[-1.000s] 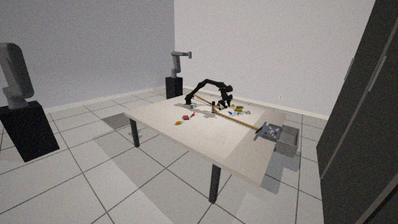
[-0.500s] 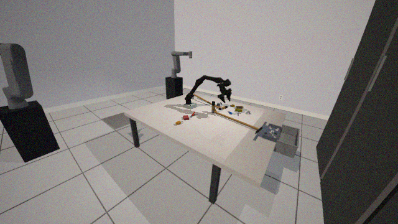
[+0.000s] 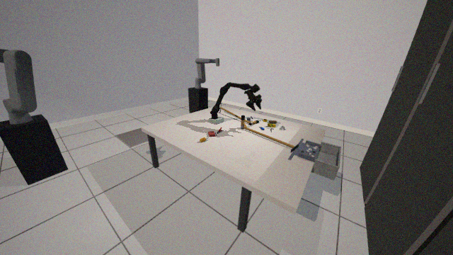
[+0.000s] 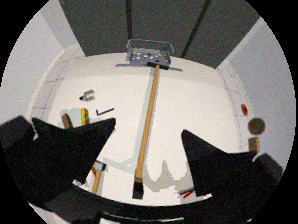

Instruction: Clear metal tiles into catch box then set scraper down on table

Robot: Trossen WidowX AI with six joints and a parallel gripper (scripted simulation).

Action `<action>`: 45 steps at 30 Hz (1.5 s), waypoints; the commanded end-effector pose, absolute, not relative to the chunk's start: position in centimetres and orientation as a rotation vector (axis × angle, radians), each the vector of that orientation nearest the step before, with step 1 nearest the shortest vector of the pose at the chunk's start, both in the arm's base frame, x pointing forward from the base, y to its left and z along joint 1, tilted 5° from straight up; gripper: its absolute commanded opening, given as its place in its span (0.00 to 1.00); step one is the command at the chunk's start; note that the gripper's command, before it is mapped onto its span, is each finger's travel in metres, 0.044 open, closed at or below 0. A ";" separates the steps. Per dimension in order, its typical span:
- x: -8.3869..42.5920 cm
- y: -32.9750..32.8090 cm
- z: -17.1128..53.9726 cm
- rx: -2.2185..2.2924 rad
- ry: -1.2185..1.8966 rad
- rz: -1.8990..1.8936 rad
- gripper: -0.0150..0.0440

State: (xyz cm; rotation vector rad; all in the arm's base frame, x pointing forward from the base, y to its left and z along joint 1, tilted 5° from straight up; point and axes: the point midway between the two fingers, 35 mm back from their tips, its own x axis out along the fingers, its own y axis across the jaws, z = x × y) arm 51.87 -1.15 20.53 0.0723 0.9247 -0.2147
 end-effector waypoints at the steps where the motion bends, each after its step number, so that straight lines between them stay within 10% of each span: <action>1: 51.2 -0.8 21.4 0.057 0.904 -0.213 1.00; 45: 41.1 1.9 32.3 -0.002 0.577 -0.177 1.00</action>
